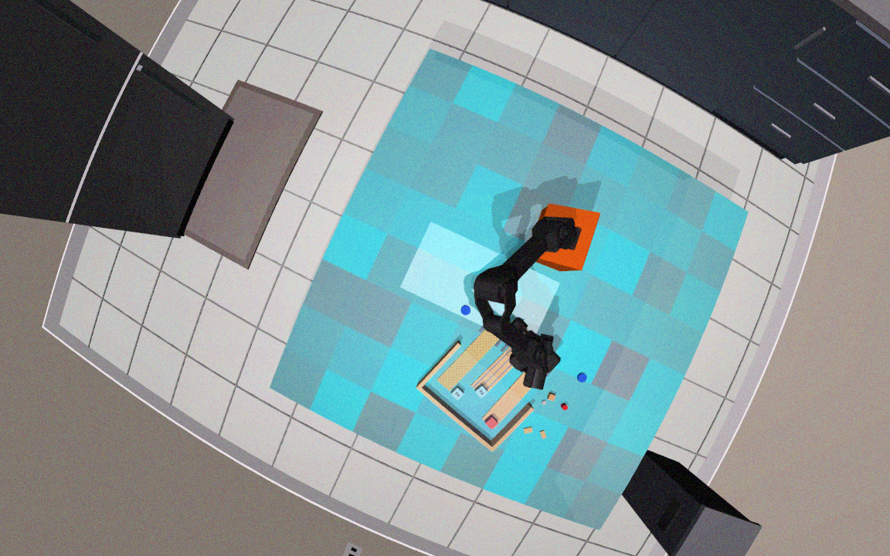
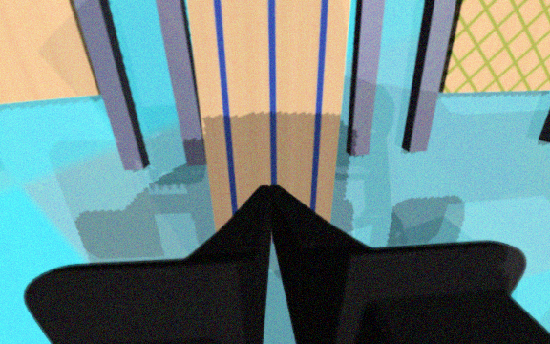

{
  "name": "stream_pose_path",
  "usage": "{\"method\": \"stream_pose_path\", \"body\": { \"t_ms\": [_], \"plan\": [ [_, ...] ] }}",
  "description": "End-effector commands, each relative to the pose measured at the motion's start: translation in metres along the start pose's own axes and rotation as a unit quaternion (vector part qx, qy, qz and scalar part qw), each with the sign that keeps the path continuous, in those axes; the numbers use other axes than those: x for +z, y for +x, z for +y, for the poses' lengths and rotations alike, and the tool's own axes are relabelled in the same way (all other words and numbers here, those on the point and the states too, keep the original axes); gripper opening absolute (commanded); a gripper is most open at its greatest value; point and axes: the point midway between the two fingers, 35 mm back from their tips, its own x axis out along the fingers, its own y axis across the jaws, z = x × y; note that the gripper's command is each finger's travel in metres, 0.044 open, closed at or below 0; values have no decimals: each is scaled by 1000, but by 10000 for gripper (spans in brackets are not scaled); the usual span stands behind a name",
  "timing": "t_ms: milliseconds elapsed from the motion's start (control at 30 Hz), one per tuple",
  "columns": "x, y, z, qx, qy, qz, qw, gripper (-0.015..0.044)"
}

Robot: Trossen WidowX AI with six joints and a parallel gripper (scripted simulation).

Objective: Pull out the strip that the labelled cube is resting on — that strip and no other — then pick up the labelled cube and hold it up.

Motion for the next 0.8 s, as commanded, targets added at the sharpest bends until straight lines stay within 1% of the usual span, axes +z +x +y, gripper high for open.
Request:
{"method": "stream_pose_path", "body": {
  "t_ms": [0,767],
  "plan": [
    [-17,5,-3,-4,-7,16,1000,0],
    [-46,5,-4,-3,-8,16,1000,0]
  ]
}}
